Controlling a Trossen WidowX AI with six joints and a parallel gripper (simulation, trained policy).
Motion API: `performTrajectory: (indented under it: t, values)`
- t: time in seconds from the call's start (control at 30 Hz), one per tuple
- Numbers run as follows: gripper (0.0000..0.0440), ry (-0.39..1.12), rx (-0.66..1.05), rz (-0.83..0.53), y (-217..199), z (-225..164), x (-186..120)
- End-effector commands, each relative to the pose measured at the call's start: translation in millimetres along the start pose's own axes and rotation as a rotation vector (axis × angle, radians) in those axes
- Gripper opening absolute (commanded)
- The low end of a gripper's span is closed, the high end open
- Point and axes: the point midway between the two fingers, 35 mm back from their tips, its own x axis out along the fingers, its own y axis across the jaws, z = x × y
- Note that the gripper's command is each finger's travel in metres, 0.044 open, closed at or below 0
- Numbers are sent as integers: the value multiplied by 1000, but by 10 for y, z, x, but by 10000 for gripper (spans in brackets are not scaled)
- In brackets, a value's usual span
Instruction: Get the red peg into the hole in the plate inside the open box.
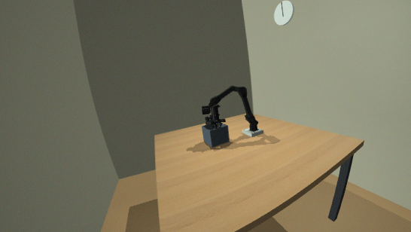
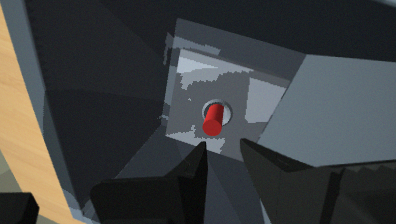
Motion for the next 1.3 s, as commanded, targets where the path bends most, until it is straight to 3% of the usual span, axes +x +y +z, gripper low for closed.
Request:
performTrajectory:
  t: [0.0,0.73,1.27]
  values:
    - [137,23,-2,1,3,104,39]
    - [137,53,-51,190,313,295,-411]
    - [138,74,-121,303,482,474,-499]
